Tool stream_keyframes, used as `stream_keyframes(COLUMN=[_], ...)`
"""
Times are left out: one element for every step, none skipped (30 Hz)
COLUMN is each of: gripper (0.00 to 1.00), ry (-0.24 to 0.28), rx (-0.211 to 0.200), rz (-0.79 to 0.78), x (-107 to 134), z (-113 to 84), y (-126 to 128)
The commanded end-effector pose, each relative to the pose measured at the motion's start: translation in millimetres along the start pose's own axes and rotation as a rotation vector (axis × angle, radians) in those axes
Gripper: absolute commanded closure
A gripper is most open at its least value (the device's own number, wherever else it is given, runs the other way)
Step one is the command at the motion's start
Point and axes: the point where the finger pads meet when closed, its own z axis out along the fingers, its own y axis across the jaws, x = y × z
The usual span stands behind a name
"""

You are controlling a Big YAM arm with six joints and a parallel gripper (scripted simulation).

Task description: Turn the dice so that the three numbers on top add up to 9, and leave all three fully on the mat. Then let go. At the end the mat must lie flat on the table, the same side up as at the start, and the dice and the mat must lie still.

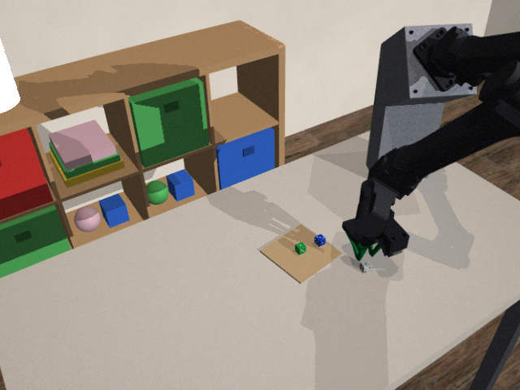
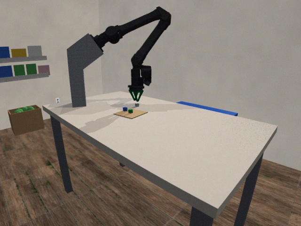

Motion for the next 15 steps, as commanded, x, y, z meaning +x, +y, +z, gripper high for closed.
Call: stream_keyframes(gripper=[0.66, 0.66, 0.66, 0.66, 0.66, 0.66, 0.66, 0.66, 0.66, 0.66, 0.66, 0.66, 0.66, 0.66, 0.66], ry=[-0.005, 0.013, 0.008, 0.002, -0.005, -0.005, -0.004, 0.002, 0.007, 0.005, 0.002, -0.002, -0.004, -0.005, -0.004], rx=[-0.007, -0.022, -0.018, -0.013, -0.008, -0.008, -0.009, -0.013, -0.017, -0.016, -0.013, -0.011, -0.009, -0.009, -0.01], rz=[0.003, 0.015, 0.012, 0.008, 0.003, 0.003, 0.003, 0.007, 0.009, 0.008, 0.006, 0.004, 0.001, 0.001, 0.001], x=[-1.4, 7.6, 5.3, 2.0, -1.4, -1.4, -0.7, 2.1, 4.0, 3.2, 1.6, 0.2, -1.4, -1.8, -1.5], z=[4.0, -0.1, 2.9, 5.5, 7.9, 8.6, 9.0, 8.3, 8.1, 8.9, 9.9, 10.6, 9.7, 9.0, 9.1], y=[5.5, 16.0, 12.8, 9.2, 5.6, 5.7, 6.4, 9.4, 11.3, 10.5, 8.9, 7.5, 7.1, 7.3, 7.5])
